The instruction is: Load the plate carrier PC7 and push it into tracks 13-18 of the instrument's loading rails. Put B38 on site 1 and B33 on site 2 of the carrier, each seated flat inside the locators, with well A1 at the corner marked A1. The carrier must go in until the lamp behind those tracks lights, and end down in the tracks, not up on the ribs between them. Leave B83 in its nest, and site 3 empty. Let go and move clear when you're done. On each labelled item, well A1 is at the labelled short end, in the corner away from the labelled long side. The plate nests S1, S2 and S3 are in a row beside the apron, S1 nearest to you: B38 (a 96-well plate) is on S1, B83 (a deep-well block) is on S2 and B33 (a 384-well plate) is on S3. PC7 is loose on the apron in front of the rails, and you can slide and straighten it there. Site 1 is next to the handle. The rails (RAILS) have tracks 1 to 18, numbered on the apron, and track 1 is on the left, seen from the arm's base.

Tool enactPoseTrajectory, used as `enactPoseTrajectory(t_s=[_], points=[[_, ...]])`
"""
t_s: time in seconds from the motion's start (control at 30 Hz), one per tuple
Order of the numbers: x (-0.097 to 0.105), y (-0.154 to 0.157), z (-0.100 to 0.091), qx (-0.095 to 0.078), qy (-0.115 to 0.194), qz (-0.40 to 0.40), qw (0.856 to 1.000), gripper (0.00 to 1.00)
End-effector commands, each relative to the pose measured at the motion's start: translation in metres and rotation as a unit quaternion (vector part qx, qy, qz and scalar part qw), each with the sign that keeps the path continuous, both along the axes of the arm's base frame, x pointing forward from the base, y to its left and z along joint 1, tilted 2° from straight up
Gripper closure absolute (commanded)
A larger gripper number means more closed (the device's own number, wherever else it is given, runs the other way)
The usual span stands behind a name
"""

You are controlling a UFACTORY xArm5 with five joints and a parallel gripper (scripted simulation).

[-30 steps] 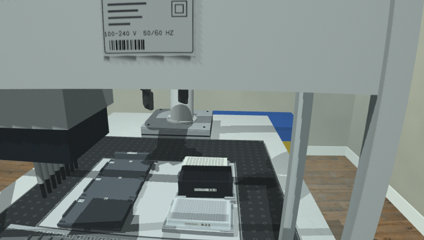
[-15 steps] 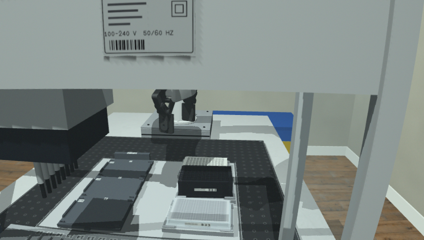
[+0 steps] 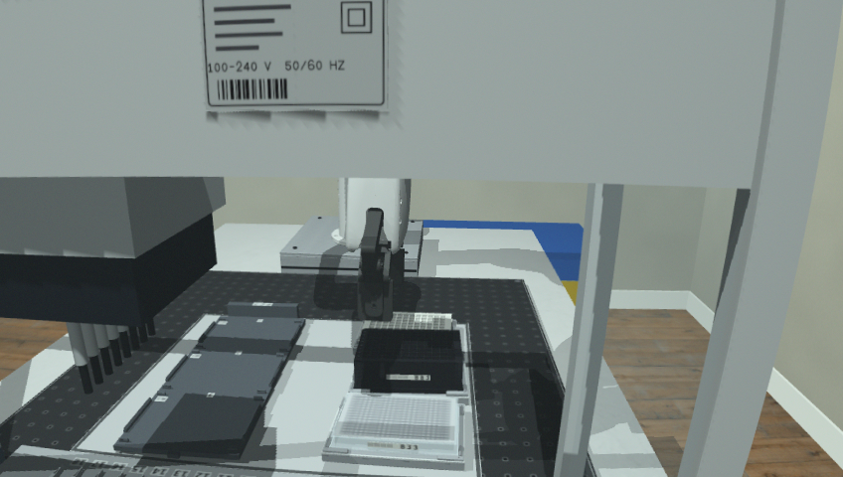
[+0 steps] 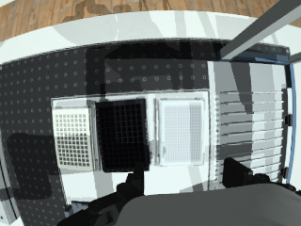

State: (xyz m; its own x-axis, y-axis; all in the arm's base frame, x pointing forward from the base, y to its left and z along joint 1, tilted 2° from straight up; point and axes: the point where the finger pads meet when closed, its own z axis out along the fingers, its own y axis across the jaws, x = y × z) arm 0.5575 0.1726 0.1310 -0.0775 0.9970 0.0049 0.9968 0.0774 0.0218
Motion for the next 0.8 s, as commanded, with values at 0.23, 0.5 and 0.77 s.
enactPoseTrajectory(t_s=[0.23,0.5,0.77], points=[[0.024,0.02,-0.012,0.008,0.0,0.001,1.0,0.0],[0.024,0.02,-0.012,0.008,0.0,0.001,1.0,0.0],[0.025,0.02,-0.017,0.008,0.0,0.001,1.0,0.0]])
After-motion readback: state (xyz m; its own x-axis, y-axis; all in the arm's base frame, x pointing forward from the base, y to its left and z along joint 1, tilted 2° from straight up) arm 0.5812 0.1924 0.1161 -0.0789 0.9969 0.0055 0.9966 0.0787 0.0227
